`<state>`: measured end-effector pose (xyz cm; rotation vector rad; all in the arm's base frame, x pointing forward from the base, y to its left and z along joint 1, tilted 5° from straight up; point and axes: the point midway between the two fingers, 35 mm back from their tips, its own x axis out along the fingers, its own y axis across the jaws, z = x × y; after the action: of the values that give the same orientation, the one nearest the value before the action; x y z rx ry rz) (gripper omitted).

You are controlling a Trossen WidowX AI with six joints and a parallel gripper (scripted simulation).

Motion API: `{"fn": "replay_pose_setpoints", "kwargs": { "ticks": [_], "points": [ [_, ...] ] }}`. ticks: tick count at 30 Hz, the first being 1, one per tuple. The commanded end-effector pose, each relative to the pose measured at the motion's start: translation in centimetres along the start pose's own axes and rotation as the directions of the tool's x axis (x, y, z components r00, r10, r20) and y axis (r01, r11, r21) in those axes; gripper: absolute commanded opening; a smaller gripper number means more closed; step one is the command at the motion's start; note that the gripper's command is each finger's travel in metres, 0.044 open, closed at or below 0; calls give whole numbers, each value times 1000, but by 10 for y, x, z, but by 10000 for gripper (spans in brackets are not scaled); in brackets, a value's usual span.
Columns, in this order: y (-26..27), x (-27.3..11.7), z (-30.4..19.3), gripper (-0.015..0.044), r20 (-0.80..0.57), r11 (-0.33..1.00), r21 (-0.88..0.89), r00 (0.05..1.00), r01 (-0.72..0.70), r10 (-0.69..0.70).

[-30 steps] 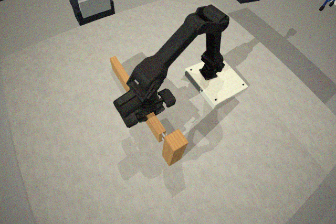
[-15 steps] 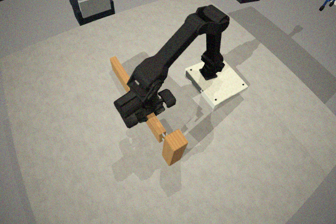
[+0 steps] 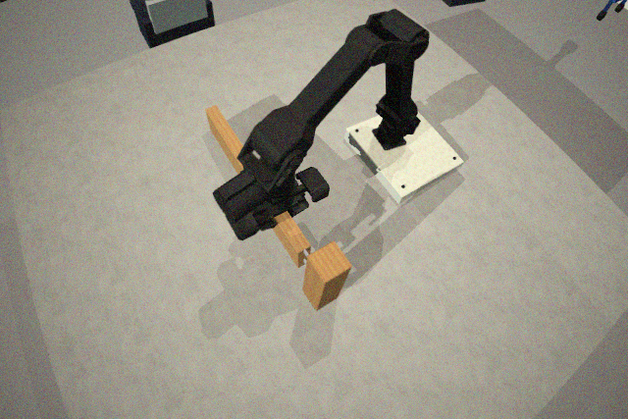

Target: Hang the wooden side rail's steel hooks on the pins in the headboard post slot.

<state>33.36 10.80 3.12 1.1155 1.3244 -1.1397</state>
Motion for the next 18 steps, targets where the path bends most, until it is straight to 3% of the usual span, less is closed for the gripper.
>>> {"fn": "replay_pose_setpoints", "kwargs": {
  "ticks": [1,18],
  "points": [
    [1,-2,-2,0,-5,1000,6,1000,-3,3],
    [1,-2,-3,0,-5,1000,6,1000,-3,3]
  ]
}}
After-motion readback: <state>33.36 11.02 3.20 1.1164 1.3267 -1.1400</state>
